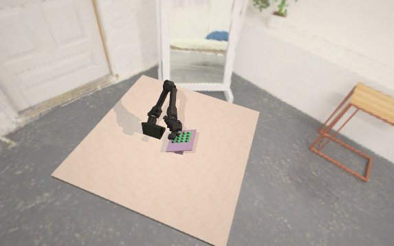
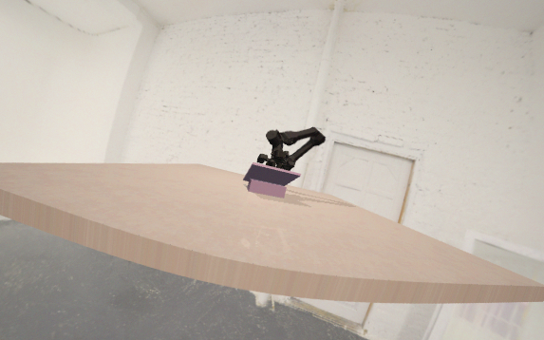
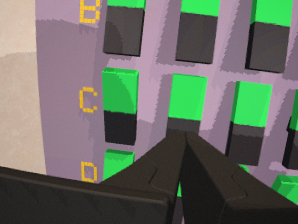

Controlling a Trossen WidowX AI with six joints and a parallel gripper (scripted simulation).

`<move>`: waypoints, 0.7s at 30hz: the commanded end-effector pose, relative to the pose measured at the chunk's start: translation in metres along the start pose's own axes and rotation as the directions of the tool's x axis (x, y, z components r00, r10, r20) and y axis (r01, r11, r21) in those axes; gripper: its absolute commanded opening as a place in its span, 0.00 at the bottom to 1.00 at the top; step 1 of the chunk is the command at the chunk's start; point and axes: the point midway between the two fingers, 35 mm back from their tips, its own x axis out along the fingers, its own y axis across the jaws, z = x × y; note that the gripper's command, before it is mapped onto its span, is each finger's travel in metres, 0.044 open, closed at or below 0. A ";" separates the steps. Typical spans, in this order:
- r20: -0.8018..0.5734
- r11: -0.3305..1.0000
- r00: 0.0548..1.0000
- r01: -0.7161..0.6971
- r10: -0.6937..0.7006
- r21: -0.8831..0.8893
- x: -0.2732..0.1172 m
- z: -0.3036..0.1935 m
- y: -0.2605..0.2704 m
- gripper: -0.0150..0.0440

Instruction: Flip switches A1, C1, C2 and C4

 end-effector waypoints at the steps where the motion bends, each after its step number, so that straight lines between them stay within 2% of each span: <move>1: 0.001 1.000 1.000 -0.003 0.003 0.003 0.001 0.000 0.000 0.25; 15: 0.002 1.000 1.000 -0.003 0.003 0.003 0.003 0.000 0.000 0.25; 17: -0.004 1.000 1.000 0.004 -0.004 0.000 -0.006 0.001 -0.002 0.25; 21: -0.024 1.000 1.000 0.004 -0.004 0.003 -0.053 0.002 -0.002 0.25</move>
